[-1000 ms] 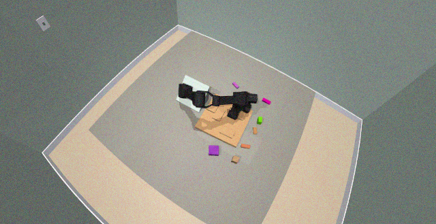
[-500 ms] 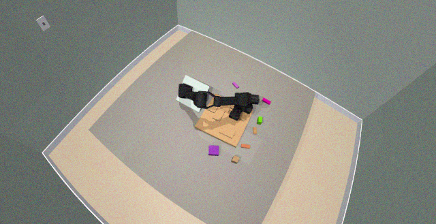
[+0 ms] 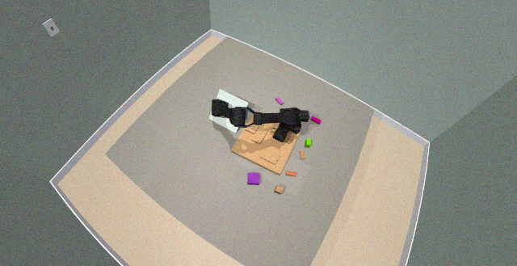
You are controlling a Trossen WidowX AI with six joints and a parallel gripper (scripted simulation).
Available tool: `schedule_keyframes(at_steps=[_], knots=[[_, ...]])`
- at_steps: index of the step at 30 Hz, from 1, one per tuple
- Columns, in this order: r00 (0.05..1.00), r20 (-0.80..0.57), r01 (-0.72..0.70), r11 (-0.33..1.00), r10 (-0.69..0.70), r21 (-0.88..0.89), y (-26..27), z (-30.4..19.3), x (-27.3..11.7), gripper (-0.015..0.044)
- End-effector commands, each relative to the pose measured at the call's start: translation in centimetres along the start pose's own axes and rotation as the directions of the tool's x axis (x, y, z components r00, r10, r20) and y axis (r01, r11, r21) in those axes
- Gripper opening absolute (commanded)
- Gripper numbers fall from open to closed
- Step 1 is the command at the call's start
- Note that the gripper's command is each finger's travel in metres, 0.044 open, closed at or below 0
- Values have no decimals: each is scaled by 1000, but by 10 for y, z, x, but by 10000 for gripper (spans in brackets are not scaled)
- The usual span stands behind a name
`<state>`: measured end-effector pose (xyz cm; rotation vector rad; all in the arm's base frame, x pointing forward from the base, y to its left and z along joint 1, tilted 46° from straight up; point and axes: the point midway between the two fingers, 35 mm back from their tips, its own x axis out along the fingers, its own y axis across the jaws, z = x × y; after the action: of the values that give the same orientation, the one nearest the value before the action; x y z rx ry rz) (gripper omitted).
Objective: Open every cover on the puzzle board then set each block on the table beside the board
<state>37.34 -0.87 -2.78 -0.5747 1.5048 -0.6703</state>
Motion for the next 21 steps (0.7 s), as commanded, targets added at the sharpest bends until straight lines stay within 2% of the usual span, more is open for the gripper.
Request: schedule_keyframes(at_steps=[1,21], knots=[[1000,-3,-3,1000,3,5,0,1,-5,0],[1000,0,-1,1000,1,0,-2,1,-26,0]])
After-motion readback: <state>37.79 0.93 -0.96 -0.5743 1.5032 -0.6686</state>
